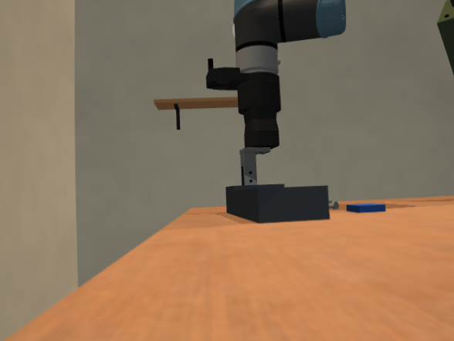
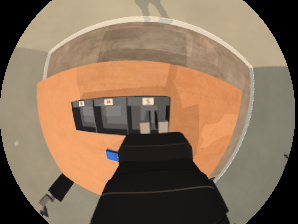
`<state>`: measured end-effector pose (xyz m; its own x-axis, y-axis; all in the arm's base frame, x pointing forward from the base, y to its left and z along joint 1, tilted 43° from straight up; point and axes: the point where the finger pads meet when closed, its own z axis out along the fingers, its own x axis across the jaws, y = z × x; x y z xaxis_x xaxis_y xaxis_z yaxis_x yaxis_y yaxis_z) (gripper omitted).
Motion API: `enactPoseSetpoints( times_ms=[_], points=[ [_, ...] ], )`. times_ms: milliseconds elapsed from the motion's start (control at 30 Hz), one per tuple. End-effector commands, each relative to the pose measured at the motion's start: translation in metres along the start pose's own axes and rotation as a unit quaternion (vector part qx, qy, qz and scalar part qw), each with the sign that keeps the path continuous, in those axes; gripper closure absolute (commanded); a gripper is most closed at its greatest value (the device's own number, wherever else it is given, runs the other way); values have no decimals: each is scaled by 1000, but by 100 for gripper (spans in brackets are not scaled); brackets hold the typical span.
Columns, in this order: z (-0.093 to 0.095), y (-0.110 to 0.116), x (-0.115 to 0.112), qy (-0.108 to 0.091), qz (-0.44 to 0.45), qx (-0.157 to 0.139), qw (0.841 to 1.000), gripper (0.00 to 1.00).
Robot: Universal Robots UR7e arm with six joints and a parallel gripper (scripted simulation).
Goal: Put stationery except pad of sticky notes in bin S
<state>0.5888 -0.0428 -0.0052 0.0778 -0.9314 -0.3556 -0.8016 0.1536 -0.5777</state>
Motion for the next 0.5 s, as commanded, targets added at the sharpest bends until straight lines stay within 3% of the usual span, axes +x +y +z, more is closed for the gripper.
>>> enactPoseSetpoints(
  times_ms=[0,233,467],
  points=[
    [8,-1,0,1,0,1,1000,69],
    [27,-1,0,1,0,1,1000,69],
    [28,-1,0,1,0,1,1000,69]
  ],
)
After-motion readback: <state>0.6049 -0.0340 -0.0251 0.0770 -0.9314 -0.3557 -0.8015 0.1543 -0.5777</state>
